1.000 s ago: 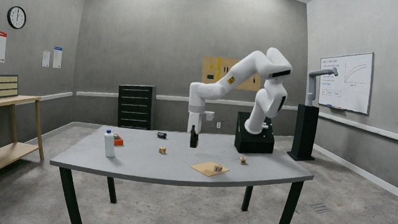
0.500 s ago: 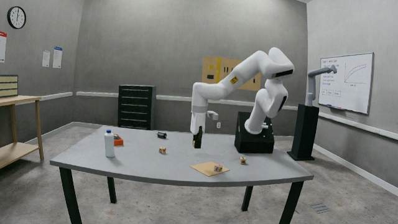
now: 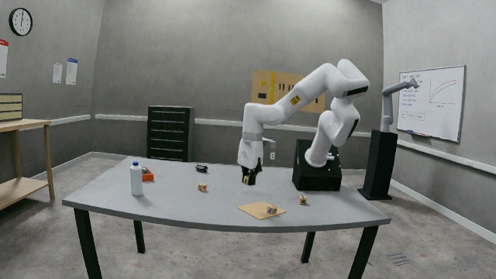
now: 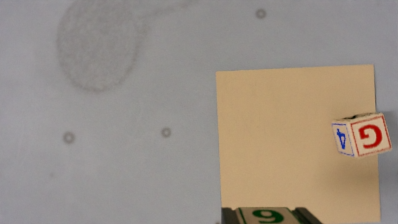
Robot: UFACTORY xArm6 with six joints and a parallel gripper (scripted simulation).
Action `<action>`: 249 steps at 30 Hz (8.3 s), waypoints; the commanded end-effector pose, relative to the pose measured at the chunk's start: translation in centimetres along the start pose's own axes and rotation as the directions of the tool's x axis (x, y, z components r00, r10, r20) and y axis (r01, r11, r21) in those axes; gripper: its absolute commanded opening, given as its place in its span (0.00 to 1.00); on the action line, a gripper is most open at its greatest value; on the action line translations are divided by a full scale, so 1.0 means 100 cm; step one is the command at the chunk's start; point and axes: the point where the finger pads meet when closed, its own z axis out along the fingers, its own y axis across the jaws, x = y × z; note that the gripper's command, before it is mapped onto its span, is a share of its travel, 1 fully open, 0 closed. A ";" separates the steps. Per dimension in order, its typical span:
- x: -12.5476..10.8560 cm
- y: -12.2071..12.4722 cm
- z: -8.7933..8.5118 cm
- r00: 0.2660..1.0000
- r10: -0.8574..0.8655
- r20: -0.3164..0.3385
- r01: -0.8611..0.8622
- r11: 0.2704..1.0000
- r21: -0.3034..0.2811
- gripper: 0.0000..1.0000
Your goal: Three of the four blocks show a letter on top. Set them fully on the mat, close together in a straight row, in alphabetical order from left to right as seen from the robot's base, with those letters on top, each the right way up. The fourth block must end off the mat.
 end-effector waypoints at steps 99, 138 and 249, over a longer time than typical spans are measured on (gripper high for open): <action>0.034 0.052 0.019 -0.238 -0.971 0.008 0.971 -0.238 0.017 0.28; 0.033 0.053 0.094 -0.237 -0.971 0.008 0.971 -0.237 0.016 0.28; 0.033 0.053 0.096 -0.237 -0.971 0.008 0.971 -0.237 0.016 0.48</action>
